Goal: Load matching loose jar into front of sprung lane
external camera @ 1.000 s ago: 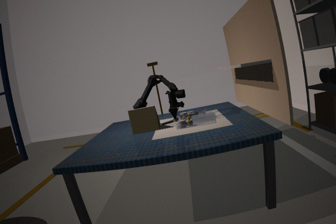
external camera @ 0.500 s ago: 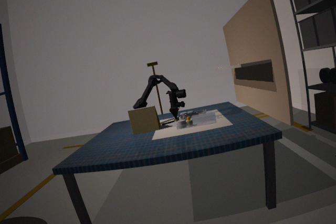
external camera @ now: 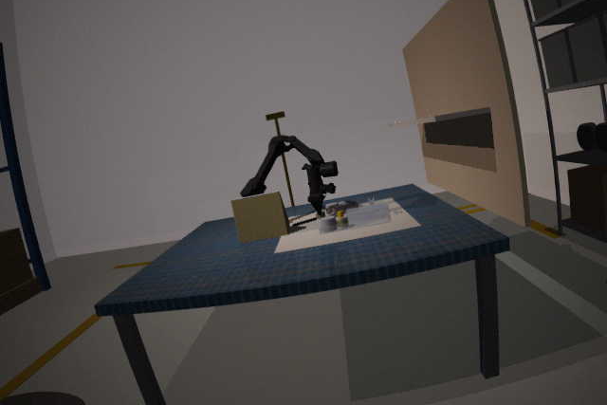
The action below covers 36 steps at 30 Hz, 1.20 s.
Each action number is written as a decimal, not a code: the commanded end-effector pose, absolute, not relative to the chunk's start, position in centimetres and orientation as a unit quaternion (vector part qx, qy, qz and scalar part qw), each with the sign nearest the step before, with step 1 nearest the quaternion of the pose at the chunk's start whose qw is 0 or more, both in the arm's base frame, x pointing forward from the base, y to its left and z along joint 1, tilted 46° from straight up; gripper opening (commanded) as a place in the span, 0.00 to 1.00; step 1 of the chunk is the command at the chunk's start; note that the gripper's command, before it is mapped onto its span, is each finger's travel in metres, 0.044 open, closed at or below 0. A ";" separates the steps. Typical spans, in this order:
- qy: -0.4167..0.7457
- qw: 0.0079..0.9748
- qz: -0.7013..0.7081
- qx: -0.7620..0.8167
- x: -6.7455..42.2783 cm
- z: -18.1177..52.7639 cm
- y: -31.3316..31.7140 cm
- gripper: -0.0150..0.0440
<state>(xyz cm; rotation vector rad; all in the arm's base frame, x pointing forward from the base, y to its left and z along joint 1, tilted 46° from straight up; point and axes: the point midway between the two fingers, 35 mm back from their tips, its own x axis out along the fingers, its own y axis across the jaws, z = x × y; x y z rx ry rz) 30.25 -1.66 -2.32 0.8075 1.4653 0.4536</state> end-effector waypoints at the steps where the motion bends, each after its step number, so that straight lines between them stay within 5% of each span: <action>1: 0.634 0.658 0.202 0.353 31.4 -2.0 -2.0 0.25; 36: 0.634 0.658 0.202 0.353 32.9 -1.8 -2.5 0.25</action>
